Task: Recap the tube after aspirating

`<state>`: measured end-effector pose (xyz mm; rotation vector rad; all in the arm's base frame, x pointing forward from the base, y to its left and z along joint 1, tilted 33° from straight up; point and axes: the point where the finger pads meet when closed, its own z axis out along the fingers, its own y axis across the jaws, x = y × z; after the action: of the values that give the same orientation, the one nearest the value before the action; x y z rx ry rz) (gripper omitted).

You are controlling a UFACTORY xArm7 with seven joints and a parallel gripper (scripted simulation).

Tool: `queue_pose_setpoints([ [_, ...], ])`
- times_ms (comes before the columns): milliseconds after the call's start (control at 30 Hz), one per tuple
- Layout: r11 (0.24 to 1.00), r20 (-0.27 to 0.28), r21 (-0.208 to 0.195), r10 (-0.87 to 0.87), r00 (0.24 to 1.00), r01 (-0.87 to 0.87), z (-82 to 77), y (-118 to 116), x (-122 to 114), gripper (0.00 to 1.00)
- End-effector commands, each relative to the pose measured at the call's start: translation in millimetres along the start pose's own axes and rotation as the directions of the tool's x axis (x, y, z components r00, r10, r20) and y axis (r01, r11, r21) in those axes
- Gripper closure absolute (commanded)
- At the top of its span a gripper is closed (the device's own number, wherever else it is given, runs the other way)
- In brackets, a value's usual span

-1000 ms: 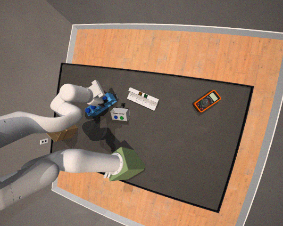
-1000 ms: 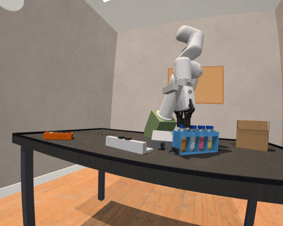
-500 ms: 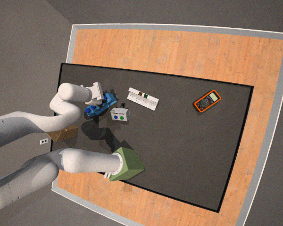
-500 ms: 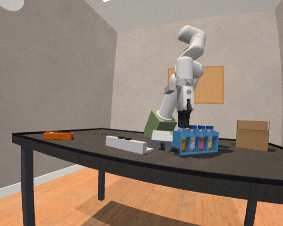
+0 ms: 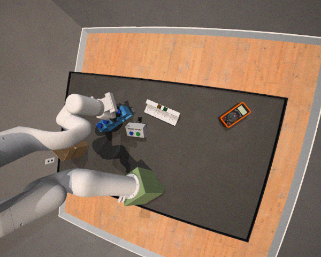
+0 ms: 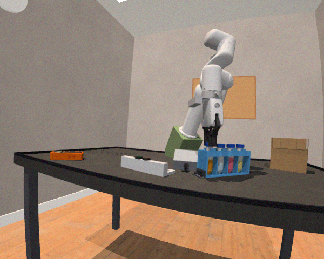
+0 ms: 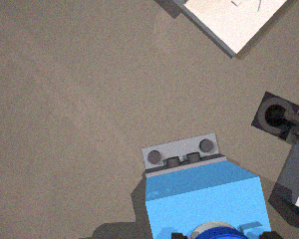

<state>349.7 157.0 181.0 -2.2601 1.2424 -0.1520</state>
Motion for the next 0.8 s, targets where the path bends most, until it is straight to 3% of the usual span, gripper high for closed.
queue_pose_setpoints([
  [0, 0.982, 0.000, 0.005, -0.190, 0.982, 0.190, -0.9, -1.5, 0.4, 1.00],
  [200, 0.899, -0.002, 0.005, -0.438, 0.899, 0.438, -0.9, -1.5, 0.4, 1.00],
  [567, 0.894, -0.001, 0.005, -0.449, 0.894, 0.449, -0.9, -1.5, 0.4, 1.00],
  [600, 0.894, -0.001, 0.005, -0.449, 0.894, 0.449, -1.0, -1.5, 0.4, 0.54],
  [767, 0.894, -0.001, 0.005, -0.449, 0.894, 0.449, -0.9, -1.5, 0.4, 0.54],
])
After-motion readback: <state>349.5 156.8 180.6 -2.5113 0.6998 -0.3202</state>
